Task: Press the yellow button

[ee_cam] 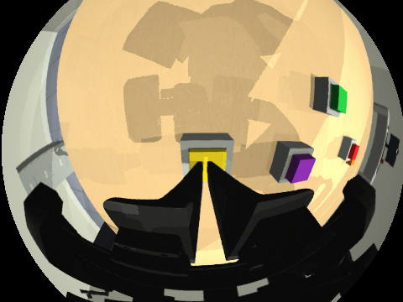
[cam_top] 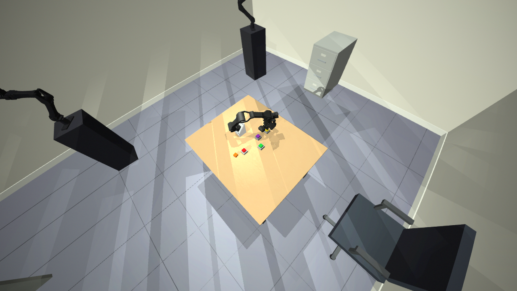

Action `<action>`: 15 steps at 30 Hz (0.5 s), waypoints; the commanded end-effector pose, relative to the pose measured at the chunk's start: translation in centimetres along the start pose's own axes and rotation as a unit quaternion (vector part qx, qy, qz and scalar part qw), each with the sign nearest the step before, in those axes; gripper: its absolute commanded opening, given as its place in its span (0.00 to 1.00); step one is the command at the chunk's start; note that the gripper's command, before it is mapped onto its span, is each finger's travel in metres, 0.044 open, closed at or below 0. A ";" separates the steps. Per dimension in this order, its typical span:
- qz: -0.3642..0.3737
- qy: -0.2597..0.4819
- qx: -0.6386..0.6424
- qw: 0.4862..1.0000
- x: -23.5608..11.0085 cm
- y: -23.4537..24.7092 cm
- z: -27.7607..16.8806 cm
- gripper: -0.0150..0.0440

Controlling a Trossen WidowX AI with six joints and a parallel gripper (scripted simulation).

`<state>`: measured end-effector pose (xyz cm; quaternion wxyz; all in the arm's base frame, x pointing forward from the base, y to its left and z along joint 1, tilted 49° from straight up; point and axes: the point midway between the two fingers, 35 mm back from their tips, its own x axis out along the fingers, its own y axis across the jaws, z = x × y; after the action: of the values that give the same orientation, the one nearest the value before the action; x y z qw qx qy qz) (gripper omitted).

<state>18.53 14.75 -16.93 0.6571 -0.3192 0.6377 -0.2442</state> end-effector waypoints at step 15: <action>-0.004 0.001 -0.004 1.000 -5.4 0.1 1.3 0.47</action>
<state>18.35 17.04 -14.20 0.6470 -0.3333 0.6396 -0.2474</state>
